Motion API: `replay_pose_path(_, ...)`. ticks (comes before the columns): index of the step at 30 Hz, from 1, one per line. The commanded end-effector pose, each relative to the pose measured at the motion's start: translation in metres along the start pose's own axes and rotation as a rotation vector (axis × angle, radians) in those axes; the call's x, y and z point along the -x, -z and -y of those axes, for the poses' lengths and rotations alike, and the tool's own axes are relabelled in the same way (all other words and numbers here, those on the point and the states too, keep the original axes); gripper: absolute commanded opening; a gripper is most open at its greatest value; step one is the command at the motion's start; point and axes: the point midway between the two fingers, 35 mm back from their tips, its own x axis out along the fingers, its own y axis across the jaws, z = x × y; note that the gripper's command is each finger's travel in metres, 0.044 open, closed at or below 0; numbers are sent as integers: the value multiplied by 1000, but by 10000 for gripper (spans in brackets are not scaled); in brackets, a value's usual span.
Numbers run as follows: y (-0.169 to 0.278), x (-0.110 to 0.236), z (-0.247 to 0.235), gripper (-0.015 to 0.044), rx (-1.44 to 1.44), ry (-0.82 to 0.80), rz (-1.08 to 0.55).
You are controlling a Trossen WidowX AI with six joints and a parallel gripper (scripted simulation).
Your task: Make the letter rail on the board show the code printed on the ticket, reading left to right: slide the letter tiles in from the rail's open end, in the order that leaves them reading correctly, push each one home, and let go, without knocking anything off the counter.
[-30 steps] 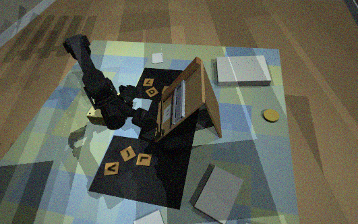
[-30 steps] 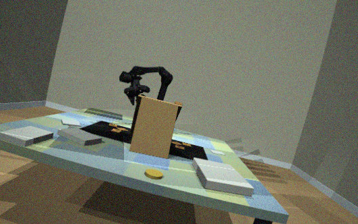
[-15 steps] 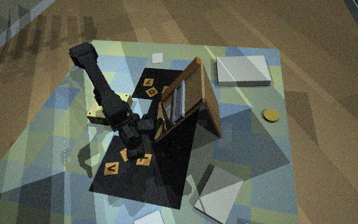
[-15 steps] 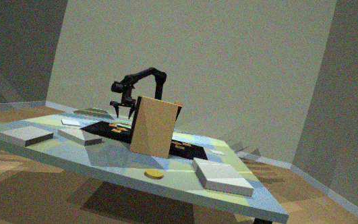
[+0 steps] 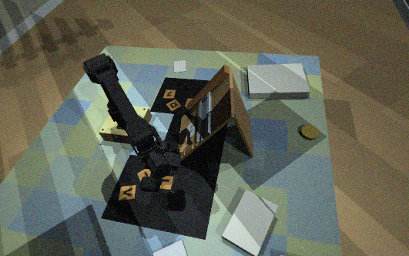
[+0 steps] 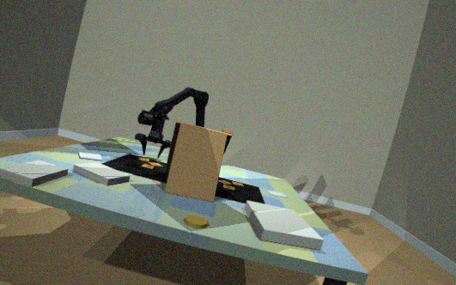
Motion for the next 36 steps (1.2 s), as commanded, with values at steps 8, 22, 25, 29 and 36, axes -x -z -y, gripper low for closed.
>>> replay_pose_path(8, -2, -34, 1, 340, -10, 6, -3)
replay_pose_path(22, -2, -45, 2, 340, -10, 6, -3)
replay_pose_path(25, -2, -50, 2, 340, -10, 6, -3)
replay_pose_path(29, -2, -53, 2, 340, -10, 6, -3)
replay_pose_path(36, -2, -53, 2, 340, -10, 6, -3)
